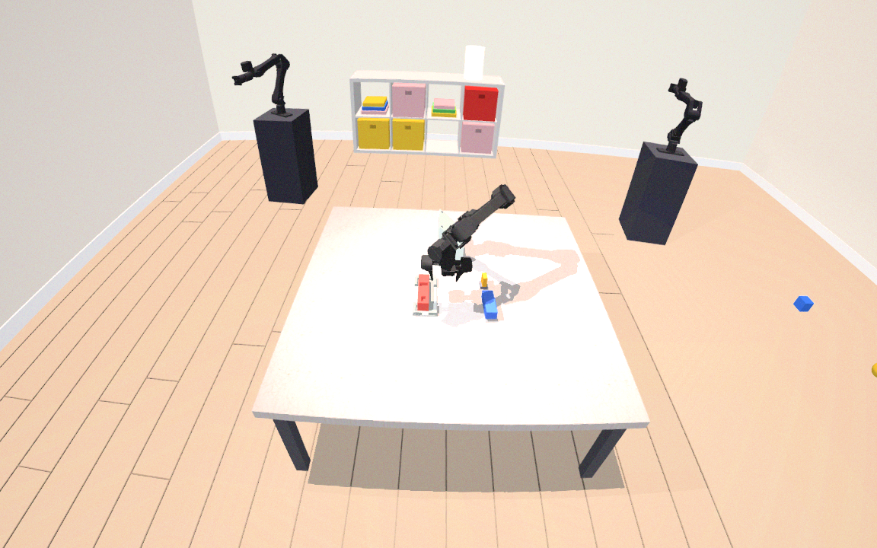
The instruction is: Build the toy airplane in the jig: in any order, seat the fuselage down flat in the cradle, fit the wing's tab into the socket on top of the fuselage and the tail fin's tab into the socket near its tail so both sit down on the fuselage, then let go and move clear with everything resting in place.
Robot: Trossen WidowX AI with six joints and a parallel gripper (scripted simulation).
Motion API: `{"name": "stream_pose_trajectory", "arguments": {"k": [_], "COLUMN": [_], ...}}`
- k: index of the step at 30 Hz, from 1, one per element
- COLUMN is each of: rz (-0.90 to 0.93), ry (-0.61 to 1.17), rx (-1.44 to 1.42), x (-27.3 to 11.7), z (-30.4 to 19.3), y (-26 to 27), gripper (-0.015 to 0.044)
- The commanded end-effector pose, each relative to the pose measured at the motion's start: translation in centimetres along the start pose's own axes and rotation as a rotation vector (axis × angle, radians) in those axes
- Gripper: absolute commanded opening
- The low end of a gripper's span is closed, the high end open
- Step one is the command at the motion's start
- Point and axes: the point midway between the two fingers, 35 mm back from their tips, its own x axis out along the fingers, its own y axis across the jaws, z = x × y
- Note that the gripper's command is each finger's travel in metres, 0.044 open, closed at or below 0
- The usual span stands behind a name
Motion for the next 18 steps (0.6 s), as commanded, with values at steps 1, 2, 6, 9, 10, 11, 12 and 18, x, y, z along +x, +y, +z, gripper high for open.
{"name": "stream_pose_trajectory", "arguments": {"k": [1,2,6,9,10,11,12,18], "rz": [0.007,0.011,0.034,0.056,0.057,0.058,0.058,0.058], "ry": [-0.008,-0.008,-0.007,-0.002,-0.002,-0.002,-0.002,-0.002], "rx": [-0.002,-0.003,-0.007,-0.01,-0.01,-0.01,-0.01,-0.01], "x": [0.2,0.2,0.6,0.7,0.7,0.7,0.7,3.1], "z": [2.1,2.4,2.7,2.4,2.3,2.3,2.3,2.4], "y": [6.7,8.3,14.3,18.1,18.3,18.4,18.4,18.5], "gripper": [0.044,0.044,0.044,0.044,0.044,0.044,0.044,0.044]}}
